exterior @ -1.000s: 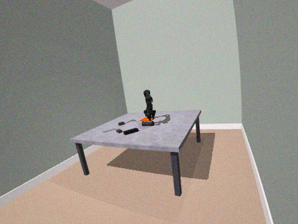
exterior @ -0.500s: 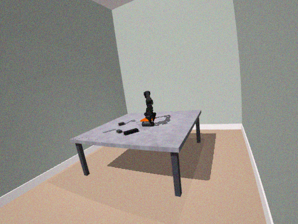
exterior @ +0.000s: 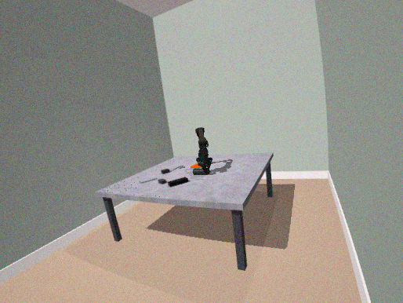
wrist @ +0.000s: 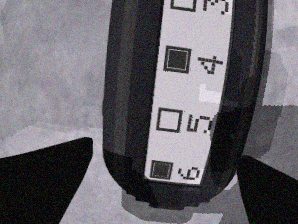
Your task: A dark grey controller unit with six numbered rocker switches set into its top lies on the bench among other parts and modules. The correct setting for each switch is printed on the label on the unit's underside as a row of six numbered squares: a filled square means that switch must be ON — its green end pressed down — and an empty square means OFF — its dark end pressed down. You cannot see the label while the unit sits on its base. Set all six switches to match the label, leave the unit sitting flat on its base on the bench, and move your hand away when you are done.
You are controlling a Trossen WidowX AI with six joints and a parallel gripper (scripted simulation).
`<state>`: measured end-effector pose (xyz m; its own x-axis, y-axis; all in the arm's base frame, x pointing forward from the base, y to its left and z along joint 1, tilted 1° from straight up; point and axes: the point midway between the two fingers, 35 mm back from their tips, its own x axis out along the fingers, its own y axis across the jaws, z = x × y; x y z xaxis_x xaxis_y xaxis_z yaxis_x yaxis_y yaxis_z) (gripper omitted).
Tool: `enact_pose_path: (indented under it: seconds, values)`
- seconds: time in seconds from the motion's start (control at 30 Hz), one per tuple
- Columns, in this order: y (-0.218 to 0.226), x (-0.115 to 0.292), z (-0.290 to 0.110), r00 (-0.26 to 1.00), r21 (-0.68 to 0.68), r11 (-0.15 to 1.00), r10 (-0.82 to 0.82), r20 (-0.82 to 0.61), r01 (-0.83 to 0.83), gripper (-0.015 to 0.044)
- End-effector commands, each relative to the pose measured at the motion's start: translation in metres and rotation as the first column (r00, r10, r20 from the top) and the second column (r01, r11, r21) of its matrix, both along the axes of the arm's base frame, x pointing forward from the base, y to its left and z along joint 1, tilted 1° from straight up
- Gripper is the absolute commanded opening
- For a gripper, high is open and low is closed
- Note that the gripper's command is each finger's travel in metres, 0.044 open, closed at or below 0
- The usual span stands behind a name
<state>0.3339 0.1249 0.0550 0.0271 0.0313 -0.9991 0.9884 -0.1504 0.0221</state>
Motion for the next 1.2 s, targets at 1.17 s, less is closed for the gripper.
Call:
enact_pose_path:
  seconds: [1.17]
  values:
    - [-0.006, -0.003, 0.009, 1.0, -0.009, 1.0, -0.006, -0.009, 0.006, 0.0336]
